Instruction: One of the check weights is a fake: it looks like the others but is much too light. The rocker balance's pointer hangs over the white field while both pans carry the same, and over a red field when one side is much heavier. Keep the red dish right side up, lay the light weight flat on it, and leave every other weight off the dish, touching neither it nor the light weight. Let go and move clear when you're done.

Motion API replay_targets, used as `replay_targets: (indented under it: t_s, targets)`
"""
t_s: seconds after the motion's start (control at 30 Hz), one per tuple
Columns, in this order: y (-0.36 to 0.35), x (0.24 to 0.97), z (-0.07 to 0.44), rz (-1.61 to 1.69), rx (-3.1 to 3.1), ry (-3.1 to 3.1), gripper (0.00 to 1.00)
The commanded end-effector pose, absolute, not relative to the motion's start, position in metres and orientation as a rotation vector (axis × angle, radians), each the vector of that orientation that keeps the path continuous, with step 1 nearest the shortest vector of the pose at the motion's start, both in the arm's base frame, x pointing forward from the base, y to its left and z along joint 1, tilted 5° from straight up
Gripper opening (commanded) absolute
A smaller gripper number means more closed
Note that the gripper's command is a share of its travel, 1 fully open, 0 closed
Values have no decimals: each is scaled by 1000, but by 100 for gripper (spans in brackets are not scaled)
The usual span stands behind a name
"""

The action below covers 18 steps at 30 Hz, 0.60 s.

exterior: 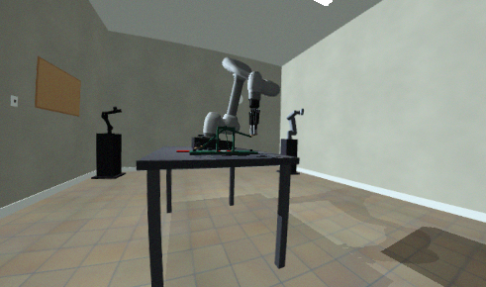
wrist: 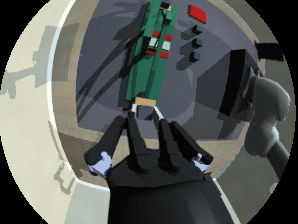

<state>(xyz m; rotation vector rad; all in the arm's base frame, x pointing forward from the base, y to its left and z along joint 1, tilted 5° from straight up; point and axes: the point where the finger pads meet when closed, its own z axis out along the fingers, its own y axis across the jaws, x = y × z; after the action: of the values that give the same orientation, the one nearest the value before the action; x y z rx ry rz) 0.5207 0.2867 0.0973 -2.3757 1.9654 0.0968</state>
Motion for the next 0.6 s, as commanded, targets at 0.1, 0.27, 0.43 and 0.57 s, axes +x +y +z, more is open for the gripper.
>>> replay_targets:
  t_s: [0.1,0.27,0.43,0.57]
  targets:
    - [287,521,97,97,-2376,1965,35]
    - [287,521,97,97,-2376,1965,35]
    - [287,521,97,97,-2376,1965,35]
    - [287,521,97,97,-2376,1965,24]
